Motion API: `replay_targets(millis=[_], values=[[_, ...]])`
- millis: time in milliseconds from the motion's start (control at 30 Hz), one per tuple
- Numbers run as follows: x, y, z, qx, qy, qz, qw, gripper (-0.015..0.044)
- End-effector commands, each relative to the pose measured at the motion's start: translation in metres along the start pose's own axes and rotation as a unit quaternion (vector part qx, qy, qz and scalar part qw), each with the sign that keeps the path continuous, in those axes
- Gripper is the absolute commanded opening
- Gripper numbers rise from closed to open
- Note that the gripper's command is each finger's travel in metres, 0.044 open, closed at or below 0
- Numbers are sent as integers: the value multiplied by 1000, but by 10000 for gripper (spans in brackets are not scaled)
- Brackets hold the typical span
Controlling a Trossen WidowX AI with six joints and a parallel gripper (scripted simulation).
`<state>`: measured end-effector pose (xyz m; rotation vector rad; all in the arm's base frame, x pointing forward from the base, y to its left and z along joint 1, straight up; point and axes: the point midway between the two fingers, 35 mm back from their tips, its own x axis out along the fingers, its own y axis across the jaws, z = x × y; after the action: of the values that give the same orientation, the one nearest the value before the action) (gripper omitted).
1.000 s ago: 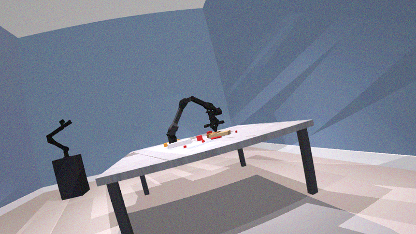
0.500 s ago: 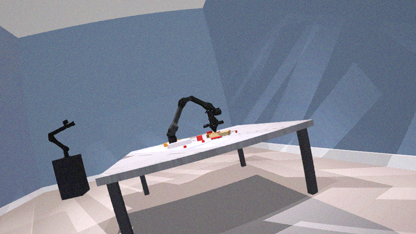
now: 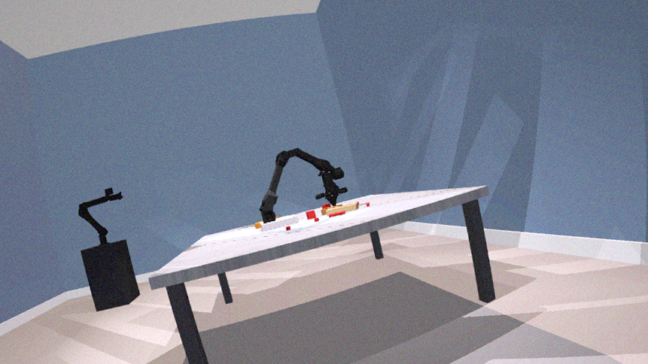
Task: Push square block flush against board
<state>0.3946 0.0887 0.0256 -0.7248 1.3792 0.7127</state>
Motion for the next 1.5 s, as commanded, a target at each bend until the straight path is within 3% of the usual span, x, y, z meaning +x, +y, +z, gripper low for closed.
replay_targets(millis=[0,533,1467], values=[[9,2,-13,3,16,7,1000,0],[9,4,-21,3,16,7,1000,0],[9,1,24,3,14,7,1000,0]])
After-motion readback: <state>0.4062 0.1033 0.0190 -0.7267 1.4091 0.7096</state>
